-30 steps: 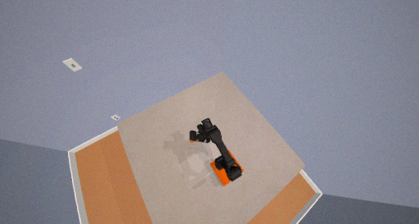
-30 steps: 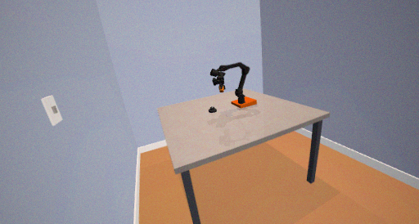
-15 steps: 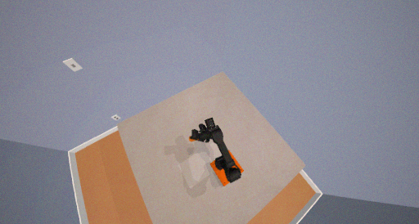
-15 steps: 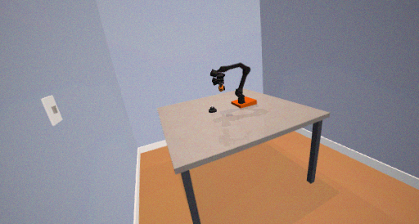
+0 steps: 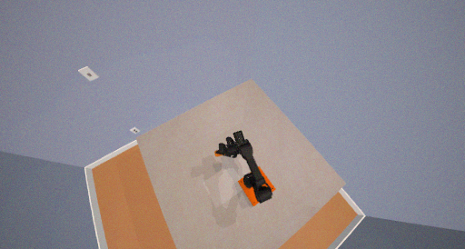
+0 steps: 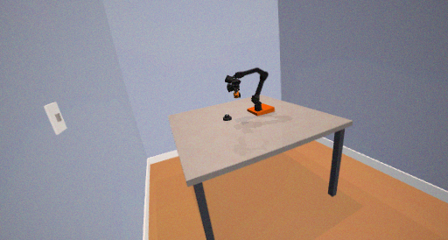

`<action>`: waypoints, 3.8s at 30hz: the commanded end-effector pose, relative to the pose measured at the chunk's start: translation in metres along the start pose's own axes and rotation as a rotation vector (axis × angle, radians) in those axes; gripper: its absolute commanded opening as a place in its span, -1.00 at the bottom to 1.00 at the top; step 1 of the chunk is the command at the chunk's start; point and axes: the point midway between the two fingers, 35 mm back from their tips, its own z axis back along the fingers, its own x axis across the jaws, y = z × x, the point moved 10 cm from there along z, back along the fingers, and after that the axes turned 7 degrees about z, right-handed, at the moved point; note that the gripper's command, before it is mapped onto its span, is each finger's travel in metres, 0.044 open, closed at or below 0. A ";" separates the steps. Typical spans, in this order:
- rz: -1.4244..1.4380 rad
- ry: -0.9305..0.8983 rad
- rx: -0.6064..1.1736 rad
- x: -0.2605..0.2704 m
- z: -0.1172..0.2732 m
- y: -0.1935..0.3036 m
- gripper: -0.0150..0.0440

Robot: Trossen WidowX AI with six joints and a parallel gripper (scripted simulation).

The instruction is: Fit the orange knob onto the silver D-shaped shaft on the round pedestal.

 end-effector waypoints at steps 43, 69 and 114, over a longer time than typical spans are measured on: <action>0.004 0.386 0.049 0.013 -0.035 -0.001 -0.49; 0.003 0.998 0.122 0.026 -0.114 -0.003 -0.49; 0.007 1.027 0.124 -0.081 -0.197 0.003 0.32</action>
